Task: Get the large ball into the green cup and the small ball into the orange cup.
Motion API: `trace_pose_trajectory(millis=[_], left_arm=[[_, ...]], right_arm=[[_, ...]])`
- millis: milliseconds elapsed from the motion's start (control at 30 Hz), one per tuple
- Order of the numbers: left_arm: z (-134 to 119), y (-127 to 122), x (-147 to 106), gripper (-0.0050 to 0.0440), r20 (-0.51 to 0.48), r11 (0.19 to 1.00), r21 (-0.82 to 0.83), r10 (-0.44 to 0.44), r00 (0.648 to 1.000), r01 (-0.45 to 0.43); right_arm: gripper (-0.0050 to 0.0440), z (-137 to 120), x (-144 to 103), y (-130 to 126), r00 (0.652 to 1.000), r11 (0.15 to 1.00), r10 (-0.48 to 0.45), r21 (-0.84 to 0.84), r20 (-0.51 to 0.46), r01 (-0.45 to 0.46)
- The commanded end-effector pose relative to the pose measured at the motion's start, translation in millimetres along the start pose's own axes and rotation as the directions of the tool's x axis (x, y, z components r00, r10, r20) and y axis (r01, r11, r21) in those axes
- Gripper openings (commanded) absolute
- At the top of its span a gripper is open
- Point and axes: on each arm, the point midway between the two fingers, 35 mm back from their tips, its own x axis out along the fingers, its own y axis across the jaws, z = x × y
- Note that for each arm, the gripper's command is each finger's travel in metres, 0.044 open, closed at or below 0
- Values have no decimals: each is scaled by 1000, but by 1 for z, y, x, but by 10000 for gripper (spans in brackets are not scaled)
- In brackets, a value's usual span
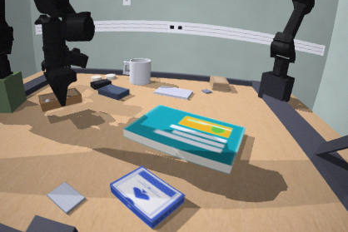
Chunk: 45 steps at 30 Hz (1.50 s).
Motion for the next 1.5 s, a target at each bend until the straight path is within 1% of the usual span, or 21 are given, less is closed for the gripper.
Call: trace_pose_trajectory(millis=[0, 300, 500, 533, 567, 600, 867, 1067, 1100, 1133, 1467], left_arm=[[7, -7, -16, -50, 33, 1000, -1, -28, 999, 28], [7, -7, -32, -50, 35, 1000, 0, -28, 999, 28], [7, -7, -33, -50, 35, 1000, 0, -28, 999, 28], [8, -9, -38, -50, 42, 999, 1, -33, 999, 33], [5, -6, -34, -50, 27, 1000, 1, -18, 999, 18], [6, -6, -33, -50, 27, 1000, 0, -22, 999, 22], [7, -8, -43, -50, 34, 1000, 0, -31, 999, 31], [7, -8, -45, -50, 34, 999, 0, -32, 999, 32], [7, -7, -41, -50, -7, 1000, 1, -27, 1000, 27], [8, -7, -41, -50, -25, 1000, 0, -27, 999, 27], [8, -7, -41, -50, -30, 1000, 0, -26, 999, 26]], right_arm=[[-50, 8, -1, 0, 1000, 1000, 0, 0, 19, 0], [-50, 8, -1, 0, 1000, 1000, 0, 0, 19, 0], [-50, 8, -1, 0, 1000, 1000, 0, 0, 19, 0], [-50, 8, -1, 0, 1000, 1000, 0, 0, 19, 0], [-50, 8, -1, 0, 1000, 1000, 0, 0, 19, 0], [-50, 8, -1, 0, 1000, 1000, 0, 0, 19, 0], [-50, 8, -1, 0, 1000, 1000, 0, 0, 19, 0], [-50, 8, -1, 0, 1000, 1000, 0, 0, 19, 0], [-50, 8, -1, 0, 1000, 1000, 0, 0, 19, 0], [-50, 8, -1, 0, 1000, 1000, 0, 0, 19, 0], [-50, 8, -1, 0, 1000, 1000, 0, 0, 19, 0]])
